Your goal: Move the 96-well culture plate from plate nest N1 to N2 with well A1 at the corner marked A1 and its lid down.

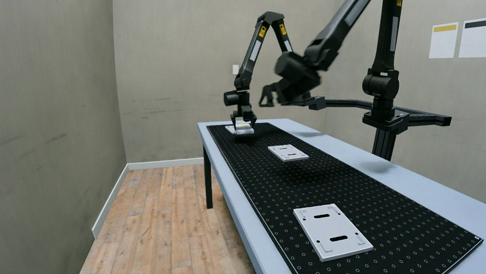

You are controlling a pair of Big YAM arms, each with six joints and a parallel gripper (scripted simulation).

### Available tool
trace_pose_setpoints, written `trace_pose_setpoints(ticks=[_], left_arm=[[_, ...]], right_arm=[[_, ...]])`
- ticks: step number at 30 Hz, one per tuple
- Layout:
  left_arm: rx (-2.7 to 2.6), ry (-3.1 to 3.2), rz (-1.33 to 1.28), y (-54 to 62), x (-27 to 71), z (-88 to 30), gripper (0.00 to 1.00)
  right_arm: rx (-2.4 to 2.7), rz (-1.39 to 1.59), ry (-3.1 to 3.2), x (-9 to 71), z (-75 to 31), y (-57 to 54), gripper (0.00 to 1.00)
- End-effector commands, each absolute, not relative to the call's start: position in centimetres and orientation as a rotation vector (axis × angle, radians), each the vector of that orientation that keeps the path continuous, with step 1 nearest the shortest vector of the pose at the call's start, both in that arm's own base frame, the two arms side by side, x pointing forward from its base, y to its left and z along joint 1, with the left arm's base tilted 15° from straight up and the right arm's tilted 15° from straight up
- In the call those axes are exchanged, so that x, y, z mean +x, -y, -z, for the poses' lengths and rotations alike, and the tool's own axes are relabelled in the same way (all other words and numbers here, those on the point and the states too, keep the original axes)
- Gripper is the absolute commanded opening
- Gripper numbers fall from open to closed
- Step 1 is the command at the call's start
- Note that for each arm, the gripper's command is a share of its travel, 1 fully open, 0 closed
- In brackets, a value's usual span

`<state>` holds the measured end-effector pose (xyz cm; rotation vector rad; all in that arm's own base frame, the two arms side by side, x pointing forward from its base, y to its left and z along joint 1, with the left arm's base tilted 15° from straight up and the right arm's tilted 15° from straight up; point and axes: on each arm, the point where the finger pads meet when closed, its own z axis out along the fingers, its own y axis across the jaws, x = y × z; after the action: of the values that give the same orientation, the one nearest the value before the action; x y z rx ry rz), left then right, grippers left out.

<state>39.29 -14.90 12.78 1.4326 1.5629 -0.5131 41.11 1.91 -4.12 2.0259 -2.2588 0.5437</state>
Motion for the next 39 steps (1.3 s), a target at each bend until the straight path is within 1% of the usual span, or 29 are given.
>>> trace_pose_setpoints(ticks=[1, 2, 9, 17, 19, 22, 28, 39], left_arm=[[1.403, -1.557, 0.546, 20.4, 42.0, -12.2, 1.00], [1.403, -1.557, 0.546, 20.4, 42.0, -12.2, 1.00], [1.389, -1.507, 0.466, 34.6, 40.7, -7.7, 1.00], [1.216, -1.407, 0.526, 47.3, 33.2, -6.0, 1.00], [1.216, -1.407, 0.526, 47.3, 33.2, -6.0, 1.00], [1.146, -1.379, 0.574, 50.1, 29.5, -5.7, 1.00], [1.073, -1.349, 0.630, 52.4, 24.9, -5.1, 1.00], [1.049, -1.322, 0.617, 52.6, 24.7, -6.0, 1.00]], right_arm=[[2.283, -0.600, 2.092, 42.5, 2.0, 0.9, 0.83], [2.283, -0.600, 2.092, 42.5, 2.0, 0.9, 0.83], [2.287, -0.608, 2.071, 40.6, 2.0, 10.7, 0.83], [2.271, -0.610, 2.095, 40.4, 2.2, 17.2, 0.83], [2.271, -0.610, 2.095, 40.4, 2.2, 17.2, 0.83], [2.258, -0.619, 2.116, 40.3, 2.0, 18.5, 0.83], [2.244, -0.615, 2.140, 40.2, 2.1, 18.5, 0.83], [2.242, -0.621, 2.117, 41.1, 4.4, 19.3, 0.83]])
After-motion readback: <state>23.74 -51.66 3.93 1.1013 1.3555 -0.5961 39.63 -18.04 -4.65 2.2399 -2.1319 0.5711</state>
